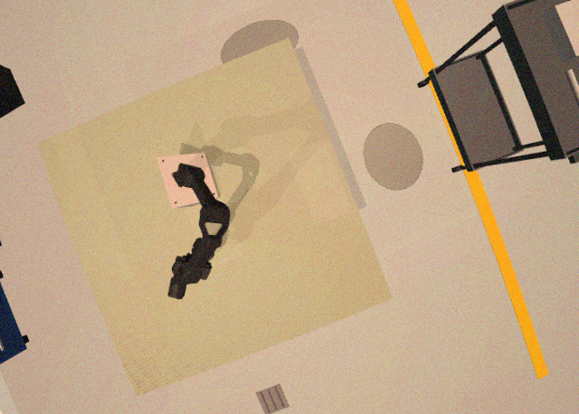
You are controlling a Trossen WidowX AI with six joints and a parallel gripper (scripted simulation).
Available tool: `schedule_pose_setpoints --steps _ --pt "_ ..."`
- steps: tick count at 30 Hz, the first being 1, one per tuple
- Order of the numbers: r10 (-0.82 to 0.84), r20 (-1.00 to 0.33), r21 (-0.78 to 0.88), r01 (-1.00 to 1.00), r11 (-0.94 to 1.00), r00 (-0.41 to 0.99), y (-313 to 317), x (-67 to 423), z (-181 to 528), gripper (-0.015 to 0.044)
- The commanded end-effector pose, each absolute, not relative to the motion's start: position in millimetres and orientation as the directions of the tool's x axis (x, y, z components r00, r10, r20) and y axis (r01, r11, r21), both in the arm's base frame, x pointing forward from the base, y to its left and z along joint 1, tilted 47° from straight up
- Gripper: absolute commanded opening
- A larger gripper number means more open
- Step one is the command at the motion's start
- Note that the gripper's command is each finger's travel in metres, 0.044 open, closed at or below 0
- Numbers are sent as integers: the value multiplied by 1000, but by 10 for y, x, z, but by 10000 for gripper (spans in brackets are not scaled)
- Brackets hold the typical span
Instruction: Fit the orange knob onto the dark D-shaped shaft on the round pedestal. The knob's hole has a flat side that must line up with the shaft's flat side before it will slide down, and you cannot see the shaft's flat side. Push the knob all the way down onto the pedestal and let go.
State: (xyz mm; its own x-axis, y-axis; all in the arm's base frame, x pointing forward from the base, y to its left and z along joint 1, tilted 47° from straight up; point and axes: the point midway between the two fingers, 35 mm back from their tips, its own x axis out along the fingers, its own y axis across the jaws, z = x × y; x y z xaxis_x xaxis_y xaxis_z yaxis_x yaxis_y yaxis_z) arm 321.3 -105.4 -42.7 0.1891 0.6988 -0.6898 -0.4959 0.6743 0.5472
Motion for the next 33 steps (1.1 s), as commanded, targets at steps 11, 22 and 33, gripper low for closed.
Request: schedule_pose_setpoints --steps 11,22,33 --pt "700 -688 480 -603 637 192 -1091 3222 -395 0" --pt "700 -688 433 -666 608 192 -1068 3220 -423 0" --pt "700 -688 433 -666 607 192 -1050 3219 -425 0"
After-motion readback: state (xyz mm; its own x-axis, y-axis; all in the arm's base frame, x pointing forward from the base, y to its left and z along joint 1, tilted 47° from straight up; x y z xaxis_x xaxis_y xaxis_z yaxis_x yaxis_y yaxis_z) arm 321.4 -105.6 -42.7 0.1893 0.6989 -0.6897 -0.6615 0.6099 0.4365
